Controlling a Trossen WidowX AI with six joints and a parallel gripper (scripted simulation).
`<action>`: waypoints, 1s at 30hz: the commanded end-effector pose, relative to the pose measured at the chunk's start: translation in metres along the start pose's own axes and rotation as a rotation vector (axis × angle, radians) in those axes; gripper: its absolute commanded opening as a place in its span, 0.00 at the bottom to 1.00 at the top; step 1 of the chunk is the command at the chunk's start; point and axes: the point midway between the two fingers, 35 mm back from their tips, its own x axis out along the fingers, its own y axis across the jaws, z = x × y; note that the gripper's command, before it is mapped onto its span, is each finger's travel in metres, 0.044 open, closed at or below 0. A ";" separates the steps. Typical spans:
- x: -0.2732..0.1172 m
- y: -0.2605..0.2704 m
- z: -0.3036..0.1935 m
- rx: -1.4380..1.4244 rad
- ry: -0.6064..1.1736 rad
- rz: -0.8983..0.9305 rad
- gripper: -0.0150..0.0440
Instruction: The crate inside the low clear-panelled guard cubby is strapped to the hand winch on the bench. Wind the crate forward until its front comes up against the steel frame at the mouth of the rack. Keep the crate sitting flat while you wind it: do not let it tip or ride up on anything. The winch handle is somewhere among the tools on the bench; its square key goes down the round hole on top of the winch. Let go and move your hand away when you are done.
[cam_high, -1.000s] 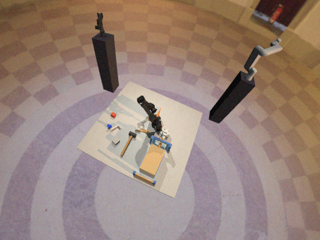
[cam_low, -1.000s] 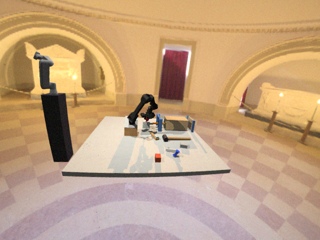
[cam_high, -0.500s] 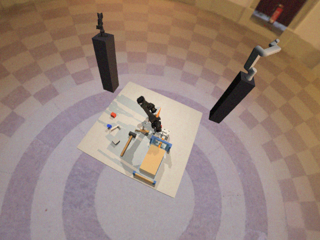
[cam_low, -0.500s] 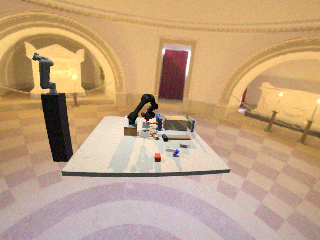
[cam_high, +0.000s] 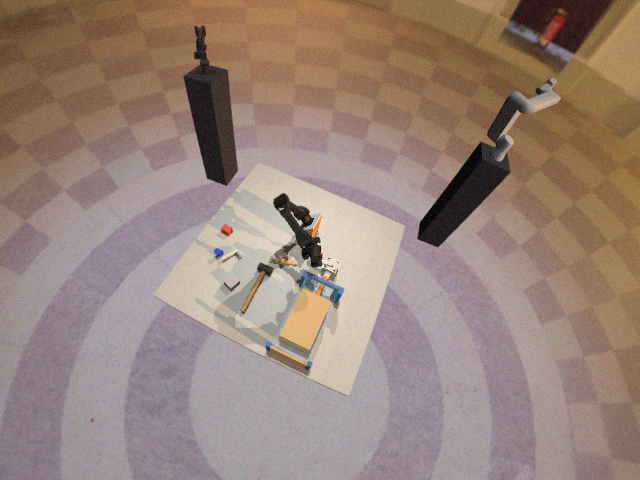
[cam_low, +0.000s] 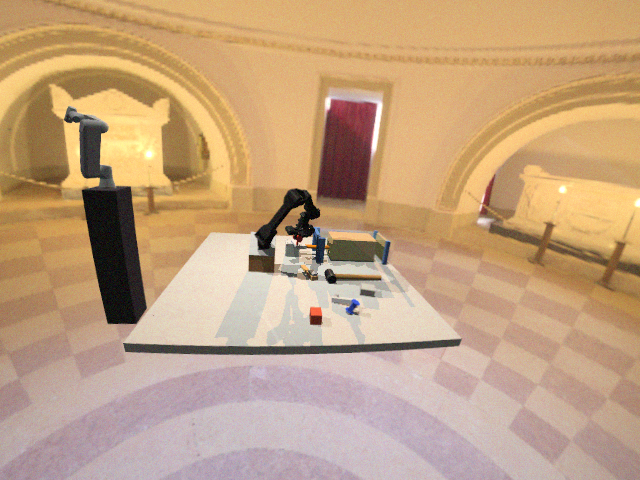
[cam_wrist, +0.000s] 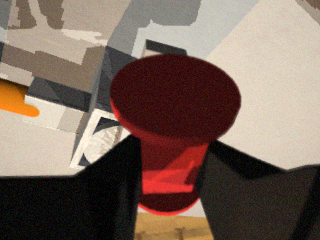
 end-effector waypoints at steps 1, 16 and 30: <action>0.002 0.020 0.005 0.016 -0.011 0.037 0.25; 0.002 0.037 0.004 0.016 -0.011 0.038 0.25; 0.003 0.052 0.001 0.016 -0.011 0.039 0.25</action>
